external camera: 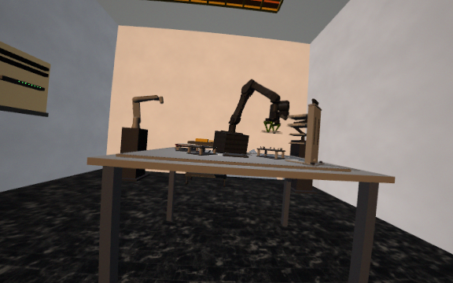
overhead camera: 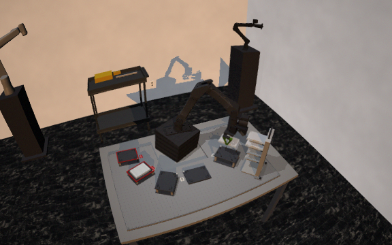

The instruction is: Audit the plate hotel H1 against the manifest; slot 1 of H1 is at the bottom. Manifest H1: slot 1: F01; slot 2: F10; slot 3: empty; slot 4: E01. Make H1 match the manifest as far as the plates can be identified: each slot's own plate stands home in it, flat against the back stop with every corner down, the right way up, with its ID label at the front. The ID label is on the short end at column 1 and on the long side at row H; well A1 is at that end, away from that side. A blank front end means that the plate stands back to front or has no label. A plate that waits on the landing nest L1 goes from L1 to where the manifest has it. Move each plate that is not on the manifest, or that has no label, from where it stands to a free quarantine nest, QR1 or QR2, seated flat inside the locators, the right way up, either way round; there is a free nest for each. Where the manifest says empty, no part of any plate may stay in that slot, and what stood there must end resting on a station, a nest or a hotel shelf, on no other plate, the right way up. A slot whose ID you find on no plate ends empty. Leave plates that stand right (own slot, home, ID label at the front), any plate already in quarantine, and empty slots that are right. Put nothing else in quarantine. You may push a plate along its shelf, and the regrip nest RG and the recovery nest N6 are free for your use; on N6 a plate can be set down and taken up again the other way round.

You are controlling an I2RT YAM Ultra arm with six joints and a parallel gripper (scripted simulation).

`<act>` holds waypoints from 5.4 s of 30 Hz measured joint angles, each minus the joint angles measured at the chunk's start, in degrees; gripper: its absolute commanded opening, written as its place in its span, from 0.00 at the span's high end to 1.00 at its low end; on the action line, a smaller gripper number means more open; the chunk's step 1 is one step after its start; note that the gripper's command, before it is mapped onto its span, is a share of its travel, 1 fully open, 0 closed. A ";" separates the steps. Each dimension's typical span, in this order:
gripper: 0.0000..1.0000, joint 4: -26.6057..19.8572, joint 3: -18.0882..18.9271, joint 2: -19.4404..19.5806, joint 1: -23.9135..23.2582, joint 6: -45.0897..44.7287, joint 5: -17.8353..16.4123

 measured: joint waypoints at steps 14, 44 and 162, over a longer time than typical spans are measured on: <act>0.14 6.62 -2.93 3.08 -0.24 -0.24 -0.02; 0.14 11.47 -4.94 5.03 -0.39 -0.46 -0.04; 0.14 23.80 -9.14 12.98 -0.87 -0.94 -0.11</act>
